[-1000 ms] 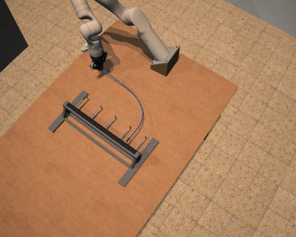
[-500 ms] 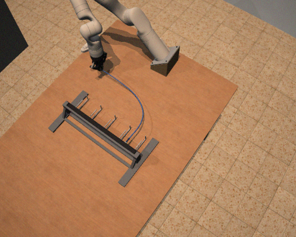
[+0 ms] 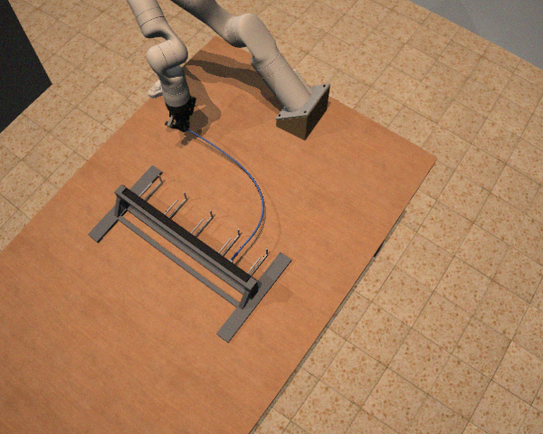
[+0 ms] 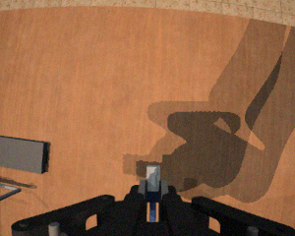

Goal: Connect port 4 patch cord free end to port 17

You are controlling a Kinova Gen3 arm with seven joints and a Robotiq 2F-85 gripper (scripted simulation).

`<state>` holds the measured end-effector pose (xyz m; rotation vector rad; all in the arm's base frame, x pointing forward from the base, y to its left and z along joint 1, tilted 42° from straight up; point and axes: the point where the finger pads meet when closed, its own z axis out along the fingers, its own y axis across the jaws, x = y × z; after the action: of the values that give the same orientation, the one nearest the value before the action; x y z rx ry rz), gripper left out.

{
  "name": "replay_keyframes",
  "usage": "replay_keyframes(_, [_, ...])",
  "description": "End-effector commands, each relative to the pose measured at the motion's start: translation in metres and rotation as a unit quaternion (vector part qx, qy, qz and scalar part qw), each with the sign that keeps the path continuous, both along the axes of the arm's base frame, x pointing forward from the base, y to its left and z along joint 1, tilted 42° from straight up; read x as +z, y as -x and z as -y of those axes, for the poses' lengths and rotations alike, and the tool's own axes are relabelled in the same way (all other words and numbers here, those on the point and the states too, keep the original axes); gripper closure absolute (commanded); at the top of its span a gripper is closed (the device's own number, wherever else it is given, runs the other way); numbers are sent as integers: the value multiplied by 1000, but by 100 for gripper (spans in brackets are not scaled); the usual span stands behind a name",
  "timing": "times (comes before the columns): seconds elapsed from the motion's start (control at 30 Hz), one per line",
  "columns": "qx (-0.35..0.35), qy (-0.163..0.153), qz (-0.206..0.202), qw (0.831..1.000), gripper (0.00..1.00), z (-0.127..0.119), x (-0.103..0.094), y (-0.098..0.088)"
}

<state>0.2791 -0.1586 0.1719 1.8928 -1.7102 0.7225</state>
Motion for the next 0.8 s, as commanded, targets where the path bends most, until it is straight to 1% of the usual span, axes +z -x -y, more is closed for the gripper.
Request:
replay_keyframes(0.0, [3,0,-3,1000,100,-2,-1,-1])
replay_keyframes(0.77, [35,2,-31,999,100,-11,-6,-11])
